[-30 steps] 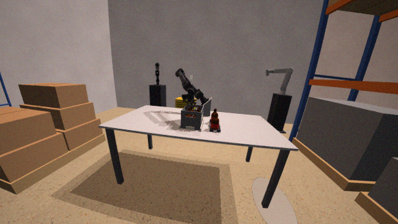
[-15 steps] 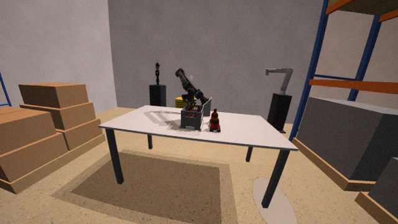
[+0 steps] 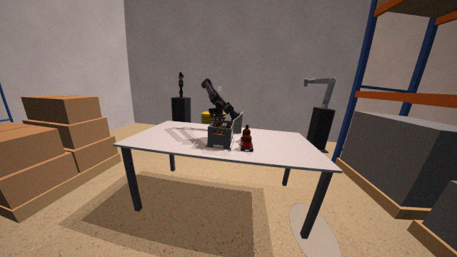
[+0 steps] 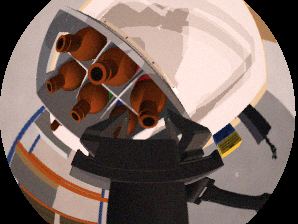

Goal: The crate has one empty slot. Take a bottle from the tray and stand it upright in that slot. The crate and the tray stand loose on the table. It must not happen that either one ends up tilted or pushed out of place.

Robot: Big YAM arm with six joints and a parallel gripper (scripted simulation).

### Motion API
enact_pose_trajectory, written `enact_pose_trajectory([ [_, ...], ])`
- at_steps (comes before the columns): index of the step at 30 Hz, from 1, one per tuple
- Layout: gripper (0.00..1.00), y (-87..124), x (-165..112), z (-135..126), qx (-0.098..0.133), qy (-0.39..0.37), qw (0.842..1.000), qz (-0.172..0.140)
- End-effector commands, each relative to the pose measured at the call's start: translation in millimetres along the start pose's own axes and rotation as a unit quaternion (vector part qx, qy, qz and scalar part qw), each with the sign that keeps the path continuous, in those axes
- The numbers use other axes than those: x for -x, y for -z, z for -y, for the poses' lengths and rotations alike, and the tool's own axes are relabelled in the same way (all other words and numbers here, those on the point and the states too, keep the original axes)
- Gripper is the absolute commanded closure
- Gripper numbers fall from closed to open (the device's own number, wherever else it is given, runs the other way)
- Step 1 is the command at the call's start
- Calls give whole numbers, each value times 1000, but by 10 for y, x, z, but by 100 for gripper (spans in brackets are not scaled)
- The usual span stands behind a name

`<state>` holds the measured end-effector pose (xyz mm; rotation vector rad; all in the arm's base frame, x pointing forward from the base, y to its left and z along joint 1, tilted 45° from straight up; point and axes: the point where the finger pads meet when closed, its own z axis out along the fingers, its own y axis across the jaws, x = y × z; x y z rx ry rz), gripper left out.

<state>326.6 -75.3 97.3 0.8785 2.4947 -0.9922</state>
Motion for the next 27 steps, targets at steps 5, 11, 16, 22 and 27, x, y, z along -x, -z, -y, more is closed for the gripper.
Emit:
enact_pose_trajectory([
  [5, 39, 204, 165, -60, 15, -13, 1000, 15],
  [11, 39, 239, 152, -72, 13, -10, 1000, 13],
  [16, 39, 352, 163, -58, 17, -14, 1000, 14],
  [22, 39, 483, 152, -65, 16, -12, 1000, 13],
  [27, 39, 576, 141, -72, 15, -10, 1000, 11],
])
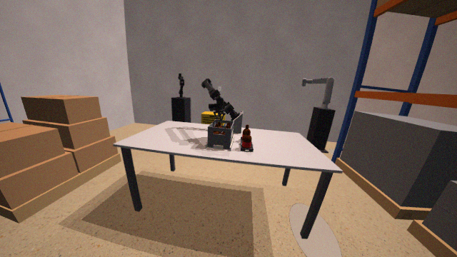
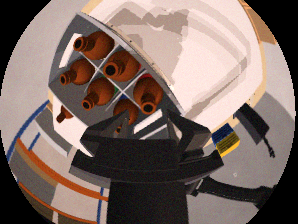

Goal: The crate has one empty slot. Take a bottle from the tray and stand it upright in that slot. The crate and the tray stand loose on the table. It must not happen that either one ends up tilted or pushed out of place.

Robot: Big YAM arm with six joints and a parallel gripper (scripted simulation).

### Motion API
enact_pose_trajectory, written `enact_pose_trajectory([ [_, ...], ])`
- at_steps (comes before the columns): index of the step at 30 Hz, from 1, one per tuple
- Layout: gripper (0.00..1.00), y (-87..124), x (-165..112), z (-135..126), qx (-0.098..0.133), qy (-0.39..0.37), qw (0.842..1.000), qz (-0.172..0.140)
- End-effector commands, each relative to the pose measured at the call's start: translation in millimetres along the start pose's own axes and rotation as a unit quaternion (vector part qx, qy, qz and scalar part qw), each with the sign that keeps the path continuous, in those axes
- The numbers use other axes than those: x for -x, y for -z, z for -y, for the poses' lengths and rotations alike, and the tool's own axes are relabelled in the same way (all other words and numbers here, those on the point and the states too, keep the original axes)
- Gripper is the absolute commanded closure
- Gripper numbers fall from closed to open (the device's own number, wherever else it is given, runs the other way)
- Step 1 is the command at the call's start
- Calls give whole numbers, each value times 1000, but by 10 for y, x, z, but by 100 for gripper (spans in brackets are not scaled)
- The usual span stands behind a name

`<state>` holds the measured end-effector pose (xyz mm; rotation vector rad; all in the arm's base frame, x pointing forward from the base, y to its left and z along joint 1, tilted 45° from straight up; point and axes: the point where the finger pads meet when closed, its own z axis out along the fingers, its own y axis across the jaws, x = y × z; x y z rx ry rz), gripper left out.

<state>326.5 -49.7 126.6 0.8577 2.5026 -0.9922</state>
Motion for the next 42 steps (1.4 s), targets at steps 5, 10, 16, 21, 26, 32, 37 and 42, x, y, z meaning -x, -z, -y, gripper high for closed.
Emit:
enact_pose_trajectory([
  [5, 39, 293, 109, -72, 14, -18, 1000, 9],
  [10, 39, 412, 106, -71, 14, -18, 1000, 9],
  [16, 39, 523, 105, -67, 15, -19, 1000, 9],
  [21, 39, 550, 96, -71, 14, -17, 1000, 8],
  [26, 39, 579, 88, -65, 13, -17, 1000, 8],
  [32, 39, 551, 45, -52, 9, -13, 1000, 6],
  [37, 100, 552, 48, -56, 10, -14, 1000, 7],
  [42, 100, 551, 48, -56, 10, -14, 1000, 7],
])
